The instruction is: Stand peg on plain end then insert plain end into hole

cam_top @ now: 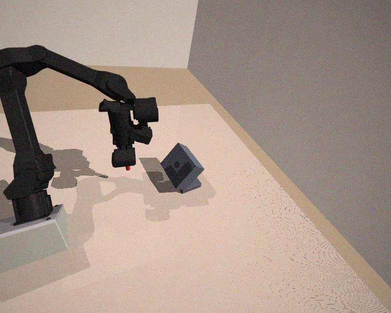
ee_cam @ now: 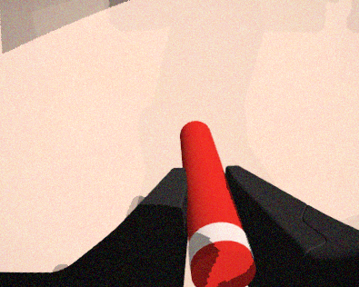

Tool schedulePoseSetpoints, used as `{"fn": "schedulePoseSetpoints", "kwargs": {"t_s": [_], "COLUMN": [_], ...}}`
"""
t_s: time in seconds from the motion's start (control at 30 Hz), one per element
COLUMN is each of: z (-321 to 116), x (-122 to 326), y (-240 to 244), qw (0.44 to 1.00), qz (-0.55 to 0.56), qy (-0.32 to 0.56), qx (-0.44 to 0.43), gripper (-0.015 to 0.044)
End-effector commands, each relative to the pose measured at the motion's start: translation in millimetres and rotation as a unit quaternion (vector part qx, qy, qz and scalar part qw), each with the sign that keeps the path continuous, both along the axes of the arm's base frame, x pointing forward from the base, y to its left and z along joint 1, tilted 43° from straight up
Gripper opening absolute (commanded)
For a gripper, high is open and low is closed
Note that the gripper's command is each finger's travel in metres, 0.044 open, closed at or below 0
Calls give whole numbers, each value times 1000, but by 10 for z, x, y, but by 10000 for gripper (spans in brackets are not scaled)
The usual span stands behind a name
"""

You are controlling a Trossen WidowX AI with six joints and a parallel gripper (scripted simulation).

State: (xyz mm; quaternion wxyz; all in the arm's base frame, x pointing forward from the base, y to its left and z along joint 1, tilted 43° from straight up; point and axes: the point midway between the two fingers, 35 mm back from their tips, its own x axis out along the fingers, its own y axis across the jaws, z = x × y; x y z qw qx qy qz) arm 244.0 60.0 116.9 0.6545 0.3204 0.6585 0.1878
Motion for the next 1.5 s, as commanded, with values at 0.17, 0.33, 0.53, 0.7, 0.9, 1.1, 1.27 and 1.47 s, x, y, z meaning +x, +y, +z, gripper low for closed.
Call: {"fn": "schedulePoseSetpoints", "kwargs": {"t_s": [0.17,0.33,0.53,0.7,0.9,1.1,1.27,1.47], "z": [-42,-67,-94,-114,-134,-152,-164,-176], "x": [57,90,128,158,192,225,251,279], "y": [-40,-65,-95,-120,-152,-183,-210,-242], "qw": [999,998,996,994,990,986,982,977], "qz": [-3,-4,-6,-8,-9,-10,-11,-13], "qy": [-42,-64,-90,-112,-138,-165,-186,-212], "qx": [0,-2,-5,-7,-11,-15,-19,-24], "gripper": [0,0,0,0,0,0,0,0]}}
